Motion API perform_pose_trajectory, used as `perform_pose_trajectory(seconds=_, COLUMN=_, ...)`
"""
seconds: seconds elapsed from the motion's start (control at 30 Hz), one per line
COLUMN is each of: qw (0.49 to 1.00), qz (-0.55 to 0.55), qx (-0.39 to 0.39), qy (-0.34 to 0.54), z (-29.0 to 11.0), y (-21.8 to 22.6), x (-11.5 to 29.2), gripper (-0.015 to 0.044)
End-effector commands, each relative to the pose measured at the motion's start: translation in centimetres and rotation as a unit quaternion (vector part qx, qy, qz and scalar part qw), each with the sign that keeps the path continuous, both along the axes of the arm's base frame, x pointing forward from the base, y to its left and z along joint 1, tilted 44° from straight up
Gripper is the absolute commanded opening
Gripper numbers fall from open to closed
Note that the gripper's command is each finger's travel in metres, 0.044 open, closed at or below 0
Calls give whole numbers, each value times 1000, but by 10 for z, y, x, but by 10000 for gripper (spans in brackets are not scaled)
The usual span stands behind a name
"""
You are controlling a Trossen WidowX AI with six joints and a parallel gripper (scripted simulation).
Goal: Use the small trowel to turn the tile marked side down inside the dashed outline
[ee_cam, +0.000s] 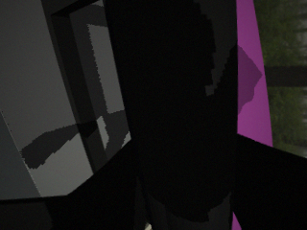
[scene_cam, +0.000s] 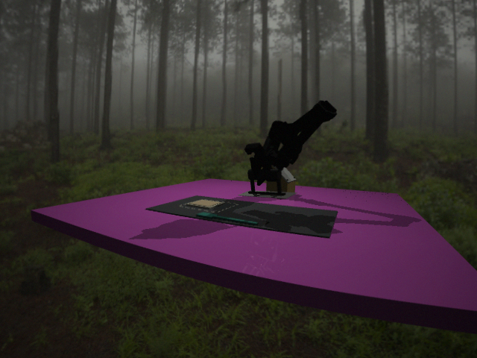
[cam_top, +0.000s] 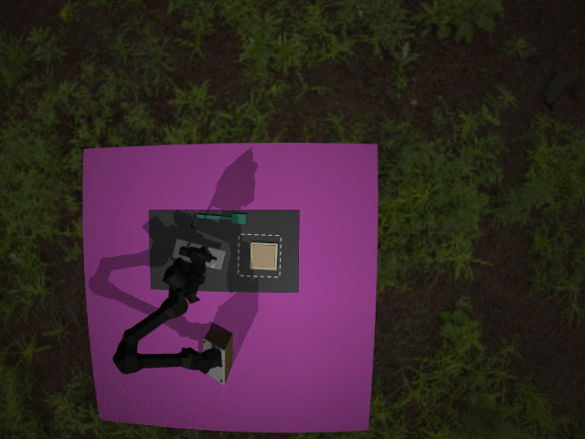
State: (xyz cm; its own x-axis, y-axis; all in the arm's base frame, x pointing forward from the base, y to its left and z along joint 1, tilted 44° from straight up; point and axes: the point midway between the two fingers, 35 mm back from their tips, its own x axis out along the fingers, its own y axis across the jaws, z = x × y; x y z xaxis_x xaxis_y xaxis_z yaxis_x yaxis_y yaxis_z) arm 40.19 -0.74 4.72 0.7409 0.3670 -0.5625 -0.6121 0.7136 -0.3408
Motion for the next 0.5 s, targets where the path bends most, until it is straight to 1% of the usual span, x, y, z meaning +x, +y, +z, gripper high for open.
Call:
perform_pose_trajectory(seconds=0.0, qw=999, qz=-21, qx=18, qy=28, z=5, y=5, x=10, gripper=0)
perform_pose_trajectory(seconds=0.47, qw=984, qz=-77, qx=69, qy=143, z=7, y=35, x=21, gripper=0)
